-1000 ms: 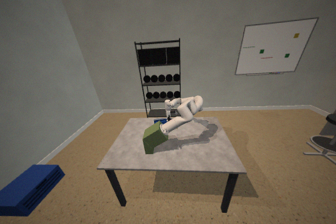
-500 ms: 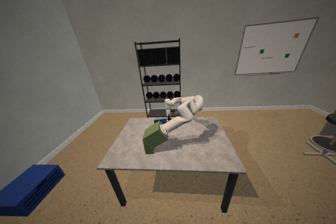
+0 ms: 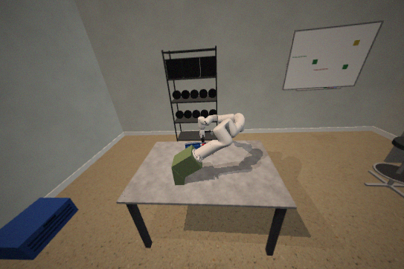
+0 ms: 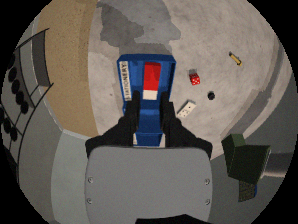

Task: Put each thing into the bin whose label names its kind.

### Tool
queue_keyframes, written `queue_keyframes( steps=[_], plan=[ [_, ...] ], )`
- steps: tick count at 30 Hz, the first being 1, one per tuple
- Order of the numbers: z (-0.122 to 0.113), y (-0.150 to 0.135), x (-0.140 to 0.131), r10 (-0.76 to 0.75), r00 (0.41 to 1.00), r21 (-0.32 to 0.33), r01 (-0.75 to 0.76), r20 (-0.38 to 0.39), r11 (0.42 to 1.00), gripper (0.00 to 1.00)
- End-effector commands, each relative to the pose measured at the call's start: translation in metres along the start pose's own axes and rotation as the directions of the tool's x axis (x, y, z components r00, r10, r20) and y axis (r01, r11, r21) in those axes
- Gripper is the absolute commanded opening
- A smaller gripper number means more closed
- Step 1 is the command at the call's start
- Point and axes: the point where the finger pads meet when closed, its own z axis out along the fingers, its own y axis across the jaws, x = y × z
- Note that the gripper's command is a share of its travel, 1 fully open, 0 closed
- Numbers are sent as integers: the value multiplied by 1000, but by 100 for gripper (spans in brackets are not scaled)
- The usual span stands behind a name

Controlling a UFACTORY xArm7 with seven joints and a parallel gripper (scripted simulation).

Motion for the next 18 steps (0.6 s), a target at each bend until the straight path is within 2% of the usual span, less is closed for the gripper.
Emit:
queue_keyframes(
  steps=[1,4,7,9,18],
  plan=[
    [-4,-1,0,0,1000,3,0,1,1000,29],
    [-4,-1,-1,0,1000,3,0,1,1000,29],
    [-5,22,9,-150,989,3,150,0,989,29],
    [-5,22,9,-150,989,3,150,0,989,29],
    [-7,91,40,-462,887,-5,462,-5,887,29]
  ],
)
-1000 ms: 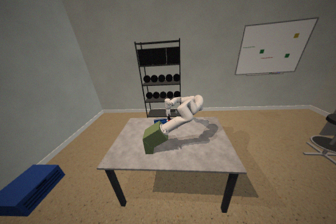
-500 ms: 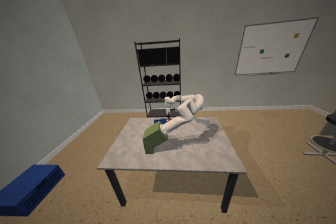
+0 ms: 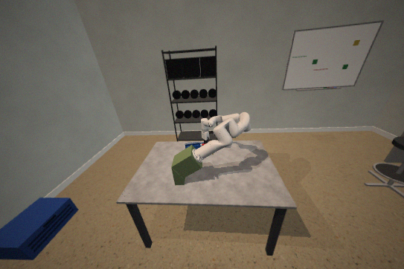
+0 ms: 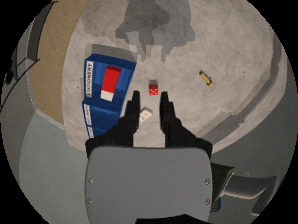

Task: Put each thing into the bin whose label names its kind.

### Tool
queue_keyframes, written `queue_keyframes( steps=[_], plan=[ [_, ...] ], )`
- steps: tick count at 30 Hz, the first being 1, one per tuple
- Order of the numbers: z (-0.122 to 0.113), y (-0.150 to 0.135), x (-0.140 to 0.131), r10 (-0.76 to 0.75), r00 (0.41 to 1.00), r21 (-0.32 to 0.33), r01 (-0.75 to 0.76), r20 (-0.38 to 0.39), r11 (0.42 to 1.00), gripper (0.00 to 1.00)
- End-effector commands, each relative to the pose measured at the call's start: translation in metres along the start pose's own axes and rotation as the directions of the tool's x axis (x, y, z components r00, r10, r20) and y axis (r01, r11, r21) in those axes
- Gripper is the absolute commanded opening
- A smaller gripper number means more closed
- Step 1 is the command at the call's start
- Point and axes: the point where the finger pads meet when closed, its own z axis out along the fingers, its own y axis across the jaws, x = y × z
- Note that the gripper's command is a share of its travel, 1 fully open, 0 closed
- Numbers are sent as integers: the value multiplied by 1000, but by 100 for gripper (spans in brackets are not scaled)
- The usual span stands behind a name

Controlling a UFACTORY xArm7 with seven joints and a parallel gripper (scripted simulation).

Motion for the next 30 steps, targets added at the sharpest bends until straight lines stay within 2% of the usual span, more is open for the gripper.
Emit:
queue_keyframes(
  steps=[1,6,8,9,12,18,23,25,26,29,30],
  plan=[
    [-5,38,3,-156,988,16,156,2,988,29],
    [-5,79,6,-315,949,6,315,-4,949,29],
    [-5,79,6,-315,949,6,315,-4,949,29],
    [-5,88,6,-403,915,4,403,-6,915,29],
    [-5,111,8,-467,884,-2,467,-7,884,29],
    [-5,111,8,-629,777,-6,629,-12,777,29],
    [-5,111,8,-745,666,4,745,-16,666,29],
    [-5,111,8,-745,666,4,745,-16,666,29],
    [-5,111,8,-804,594,13,804,-15,594,29],
    [-5,111,8,-839,543,20,839,-14,543,29],
    [-5,111,8,-839,543,20,839,-14,543,29]
  ],
)
